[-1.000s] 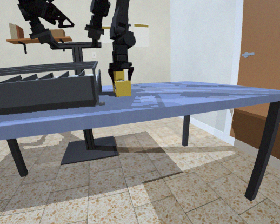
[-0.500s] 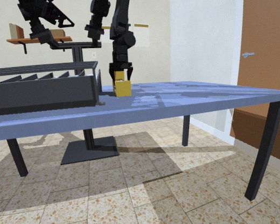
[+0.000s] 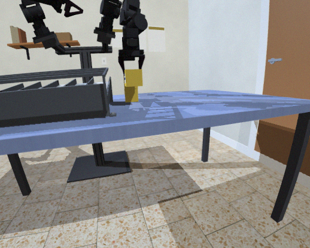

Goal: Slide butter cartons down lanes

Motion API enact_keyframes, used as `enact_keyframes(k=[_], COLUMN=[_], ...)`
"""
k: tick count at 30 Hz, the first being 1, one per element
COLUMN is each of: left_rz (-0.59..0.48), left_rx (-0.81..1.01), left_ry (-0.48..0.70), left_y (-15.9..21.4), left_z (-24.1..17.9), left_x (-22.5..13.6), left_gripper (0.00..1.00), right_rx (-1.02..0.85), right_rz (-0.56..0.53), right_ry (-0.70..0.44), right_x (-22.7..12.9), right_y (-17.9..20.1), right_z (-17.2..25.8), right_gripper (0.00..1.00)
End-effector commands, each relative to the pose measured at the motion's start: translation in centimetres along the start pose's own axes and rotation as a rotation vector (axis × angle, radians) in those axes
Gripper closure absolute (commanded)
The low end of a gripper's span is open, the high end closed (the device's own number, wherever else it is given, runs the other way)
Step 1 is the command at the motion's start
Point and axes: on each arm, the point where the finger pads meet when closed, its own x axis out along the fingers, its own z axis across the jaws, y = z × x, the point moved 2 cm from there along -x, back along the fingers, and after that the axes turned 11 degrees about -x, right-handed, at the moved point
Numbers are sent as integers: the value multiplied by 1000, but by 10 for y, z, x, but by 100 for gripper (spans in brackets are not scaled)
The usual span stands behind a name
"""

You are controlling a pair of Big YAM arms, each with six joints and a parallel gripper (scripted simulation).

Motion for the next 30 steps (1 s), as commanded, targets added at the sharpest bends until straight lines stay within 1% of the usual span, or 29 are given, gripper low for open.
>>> enact_keyframes(k=[1, 5, 14, 17, 20, 23, 24, 27, 30], left_rz=[-43, -44, -48, -48, -51, -50, -40, -25, 21], left_rx=[-4, -4, -5, -5, -5, -5, -11, -51, -77], left_ry=[0, 0, 0, 0, -1, -1, 2, 13, 29], left_y=[-27, -31, -39, -39, -43, -43, -40, -33, -17], left_z=[-4, -5, -7, -7, -7, -7, -8, -22, -56], left_x=[-47, -82, -135, -139, -155, -157, -154, -146, -131], left_gripper=[41, 41, 41, 41, 41, 41, 41, 41, 41], right_rx=[-94, -128, -188, -193, -207, -222, -223, -204, -150], right_rz=[-42, -62, -73, -71, -65, -61, -54, -25, -16], right_ry=[9, 3, -14, -16, -23, -25, -21, -48, -99], right_x=[0, -3, -11, -12, -14, -16, -18, -27, -44], right_y=[-32, -46, -68, -69, -74, -78, -74, -42, -4], right_z=[-23, -26, -29, -29, -29, -32, -34, -18, 11], right_gripper=[0, 0, 0, 0, 0, 0, 0, 0, 0])
